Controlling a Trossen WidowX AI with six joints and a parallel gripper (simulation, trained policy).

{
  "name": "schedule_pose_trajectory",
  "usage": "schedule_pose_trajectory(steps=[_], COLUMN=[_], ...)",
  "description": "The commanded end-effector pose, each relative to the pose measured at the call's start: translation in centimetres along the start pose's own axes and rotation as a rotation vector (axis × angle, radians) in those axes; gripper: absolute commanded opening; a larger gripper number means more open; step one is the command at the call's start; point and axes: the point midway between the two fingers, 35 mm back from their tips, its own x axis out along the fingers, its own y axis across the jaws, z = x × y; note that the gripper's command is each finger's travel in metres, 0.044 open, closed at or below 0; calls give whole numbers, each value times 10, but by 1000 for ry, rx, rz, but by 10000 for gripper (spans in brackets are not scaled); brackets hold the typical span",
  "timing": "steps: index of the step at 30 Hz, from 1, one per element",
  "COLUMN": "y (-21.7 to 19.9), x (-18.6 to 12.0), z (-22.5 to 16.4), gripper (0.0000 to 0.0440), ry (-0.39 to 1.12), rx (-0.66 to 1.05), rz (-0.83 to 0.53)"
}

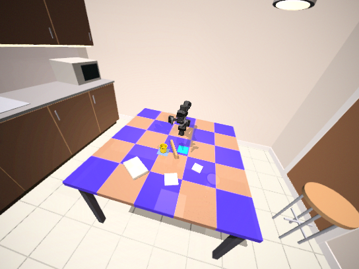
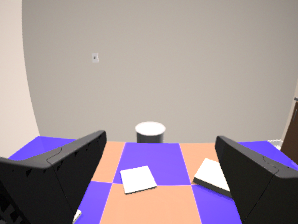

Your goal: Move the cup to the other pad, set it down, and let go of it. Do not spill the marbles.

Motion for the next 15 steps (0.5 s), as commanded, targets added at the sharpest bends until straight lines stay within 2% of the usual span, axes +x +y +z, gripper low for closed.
schedule_pose_trajectory(steps=[1,11,12,15], y=[0,6,7,11], x=[1,9,10,13], z=[-1,-14,-16,-20], gripper=[374,112,94,98], ry=[6,120,135,178], rx=[2,30,33,44], rz=[-2,-1,0,9])
